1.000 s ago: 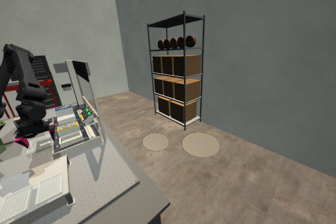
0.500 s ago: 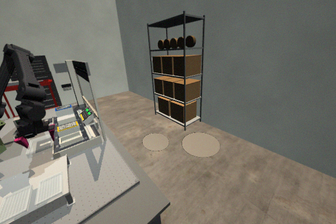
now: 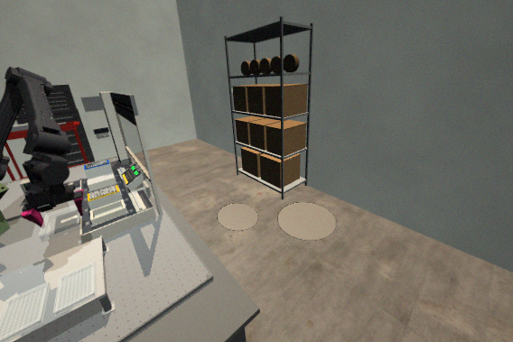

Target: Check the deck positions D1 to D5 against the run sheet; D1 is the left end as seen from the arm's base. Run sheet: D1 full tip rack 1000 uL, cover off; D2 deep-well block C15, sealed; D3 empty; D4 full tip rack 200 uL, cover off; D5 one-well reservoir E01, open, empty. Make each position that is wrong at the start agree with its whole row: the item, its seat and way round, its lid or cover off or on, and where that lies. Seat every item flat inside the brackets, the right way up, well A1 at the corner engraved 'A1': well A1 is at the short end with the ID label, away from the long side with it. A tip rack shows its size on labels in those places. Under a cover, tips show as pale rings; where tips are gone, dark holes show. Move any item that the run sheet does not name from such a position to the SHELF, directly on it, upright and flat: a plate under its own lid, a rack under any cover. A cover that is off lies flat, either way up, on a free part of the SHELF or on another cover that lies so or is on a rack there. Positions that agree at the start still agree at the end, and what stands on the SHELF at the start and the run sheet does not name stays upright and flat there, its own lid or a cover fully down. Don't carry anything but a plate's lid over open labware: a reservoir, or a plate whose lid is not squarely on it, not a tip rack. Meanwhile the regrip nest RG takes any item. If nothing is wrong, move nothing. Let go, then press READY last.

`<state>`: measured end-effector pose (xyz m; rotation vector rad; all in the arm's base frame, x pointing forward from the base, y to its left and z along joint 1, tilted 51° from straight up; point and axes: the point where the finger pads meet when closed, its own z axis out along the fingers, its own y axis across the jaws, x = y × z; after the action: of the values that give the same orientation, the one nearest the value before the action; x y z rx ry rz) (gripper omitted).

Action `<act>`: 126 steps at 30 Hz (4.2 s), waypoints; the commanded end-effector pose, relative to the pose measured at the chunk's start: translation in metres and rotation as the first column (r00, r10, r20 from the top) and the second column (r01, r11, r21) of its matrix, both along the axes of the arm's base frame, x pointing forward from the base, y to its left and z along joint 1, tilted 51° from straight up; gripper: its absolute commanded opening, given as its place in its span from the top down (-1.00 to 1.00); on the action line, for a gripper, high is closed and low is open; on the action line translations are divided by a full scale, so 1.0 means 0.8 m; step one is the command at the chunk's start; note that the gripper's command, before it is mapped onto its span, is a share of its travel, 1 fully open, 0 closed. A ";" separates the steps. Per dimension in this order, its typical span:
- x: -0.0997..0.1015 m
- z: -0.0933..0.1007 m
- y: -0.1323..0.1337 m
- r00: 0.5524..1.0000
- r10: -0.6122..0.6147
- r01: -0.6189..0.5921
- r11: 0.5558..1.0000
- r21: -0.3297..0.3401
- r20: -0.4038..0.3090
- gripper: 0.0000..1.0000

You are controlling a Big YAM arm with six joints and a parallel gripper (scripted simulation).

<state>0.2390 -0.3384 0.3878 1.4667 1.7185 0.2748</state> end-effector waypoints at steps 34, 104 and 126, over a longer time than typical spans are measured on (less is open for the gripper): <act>-0.008 0.006 -0.010 1.000 -0.010 0.010 1.000 -0.026 0.003 1.00; 0.009 -0.006 -0.007 1.000 0.000 0.000 1.000 -0.004 0.004 1.00; 0.040 -0.033 -0.019 1.000 0.000 0.000 1.000 -0.004 0.005 1.00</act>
<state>0.2609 -0.3506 0.3674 1.4539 1.7174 0.2570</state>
